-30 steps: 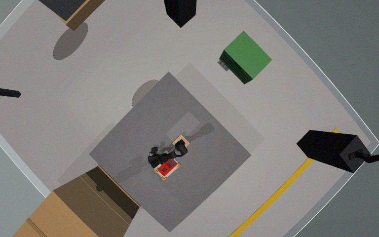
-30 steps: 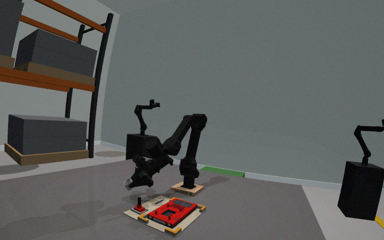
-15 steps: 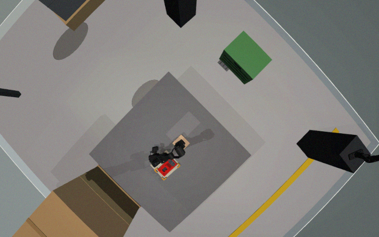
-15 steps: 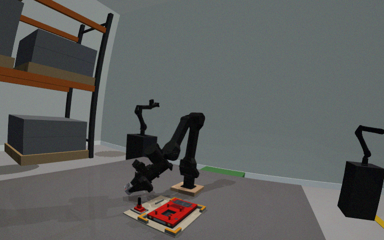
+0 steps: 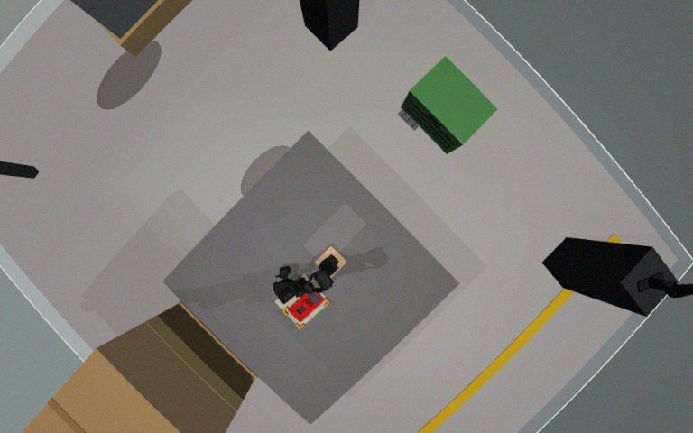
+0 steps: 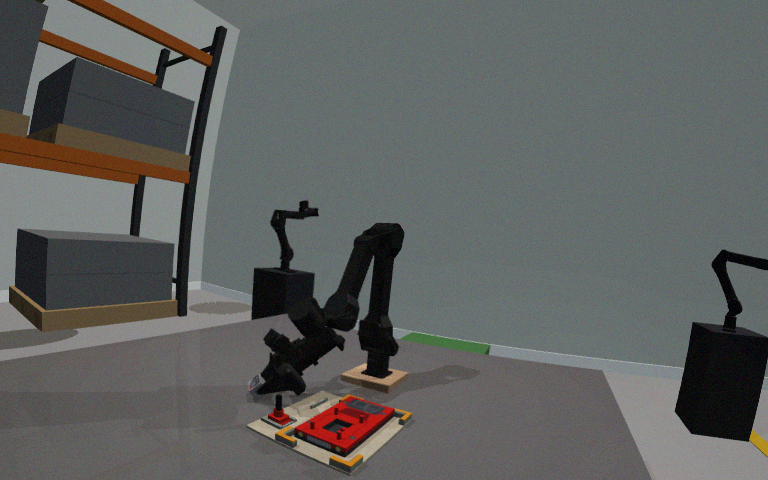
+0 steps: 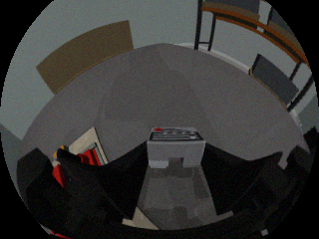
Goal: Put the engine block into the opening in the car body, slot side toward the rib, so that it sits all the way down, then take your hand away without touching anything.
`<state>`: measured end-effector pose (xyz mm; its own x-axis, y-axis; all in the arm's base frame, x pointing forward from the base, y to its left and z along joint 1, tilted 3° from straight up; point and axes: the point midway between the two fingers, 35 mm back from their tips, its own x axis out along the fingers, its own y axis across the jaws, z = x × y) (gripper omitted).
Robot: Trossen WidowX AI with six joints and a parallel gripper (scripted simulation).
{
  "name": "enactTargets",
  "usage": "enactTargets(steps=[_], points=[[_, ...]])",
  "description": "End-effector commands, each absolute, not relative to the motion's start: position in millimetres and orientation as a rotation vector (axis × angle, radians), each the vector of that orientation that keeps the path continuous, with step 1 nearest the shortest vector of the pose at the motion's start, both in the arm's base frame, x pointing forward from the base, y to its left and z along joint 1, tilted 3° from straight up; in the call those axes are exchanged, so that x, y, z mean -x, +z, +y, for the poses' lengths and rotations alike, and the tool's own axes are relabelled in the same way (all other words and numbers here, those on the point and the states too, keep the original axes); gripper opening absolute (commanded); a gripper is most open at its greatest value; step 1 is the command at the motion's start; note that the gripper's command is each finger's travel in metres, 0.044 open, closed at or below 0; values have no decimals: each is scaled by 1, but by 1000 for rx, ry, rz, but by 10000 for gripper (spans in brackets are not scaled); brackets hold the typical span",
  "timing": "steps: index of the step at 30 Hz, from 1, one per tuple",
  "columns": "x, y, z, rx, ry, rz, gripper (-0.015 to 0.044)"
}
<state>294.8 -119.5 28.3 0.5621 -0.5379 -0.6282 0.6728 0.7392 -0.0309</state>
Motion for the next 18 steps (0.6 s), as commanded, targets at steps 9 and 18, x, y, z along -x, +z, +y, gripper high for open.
enactTargets(steps=[9, 18], points=[[-296, 22, -120, -222, -720, 651, 53], [-296, 22, -120, -222, -720, 651, 289]])
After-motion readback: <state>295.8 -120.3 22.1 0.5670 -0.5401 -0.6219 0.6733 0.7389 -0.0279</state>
